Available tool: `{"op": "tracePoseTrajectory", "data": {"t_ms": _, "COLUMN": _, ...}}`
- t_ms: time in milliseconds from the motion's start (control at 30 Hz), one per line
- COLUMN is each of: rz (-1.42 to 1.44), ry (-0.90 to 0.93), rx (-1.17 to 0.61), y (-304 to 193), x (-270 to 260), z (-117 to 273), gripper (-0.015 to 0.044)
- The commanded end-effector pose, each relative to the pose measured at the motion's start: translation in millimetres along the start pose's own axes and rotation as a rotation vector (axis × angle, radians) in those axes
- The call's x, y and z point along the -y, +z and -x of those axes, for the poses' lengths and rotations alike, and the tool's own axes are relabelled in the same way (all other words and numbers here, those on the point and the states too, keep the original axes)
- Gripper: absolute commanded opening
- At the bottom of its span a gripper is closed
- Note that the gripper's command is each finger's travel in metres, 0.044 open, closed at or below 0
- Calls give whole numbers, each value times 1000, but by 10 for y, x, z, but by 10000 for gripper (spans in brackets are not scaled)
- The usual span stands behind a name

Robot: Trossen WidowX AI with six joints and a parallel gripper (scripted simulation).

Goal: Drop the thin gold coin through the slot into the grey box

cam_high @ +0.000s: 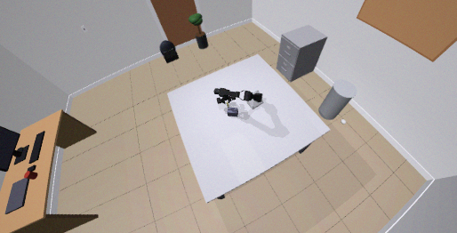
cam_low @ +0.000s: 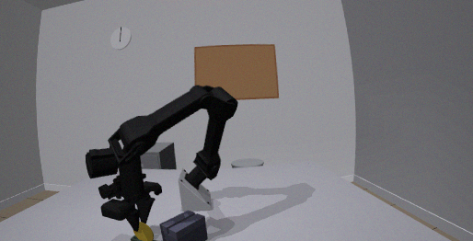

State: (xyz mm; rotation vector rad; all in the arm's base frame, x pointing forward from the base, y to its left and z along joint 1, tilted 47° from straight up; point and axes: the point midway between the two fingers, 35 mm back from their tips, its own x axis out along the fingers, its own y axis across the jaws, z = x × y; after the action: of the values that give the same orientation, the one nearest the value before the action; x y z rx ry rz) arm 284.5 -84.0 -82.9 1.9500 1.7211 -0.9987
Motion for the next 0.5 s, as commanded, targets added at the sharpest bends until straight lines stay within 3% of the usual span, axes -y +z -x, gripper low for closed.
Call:
{"op": "tracePoseTrajectory", "data": {"t_ms": 0, "rz": -9, "ry": -13, "rx": -8, "y": -11, "x": 34, "z": -107, "gripper": 161}}
{"op": "tracePoseTrajectory", "data": {"t_ms": 467, "rz": -9, "ry": -13, "rx": -10, "y": -17, "x": 52, "z": -337, "gripper": 161}}
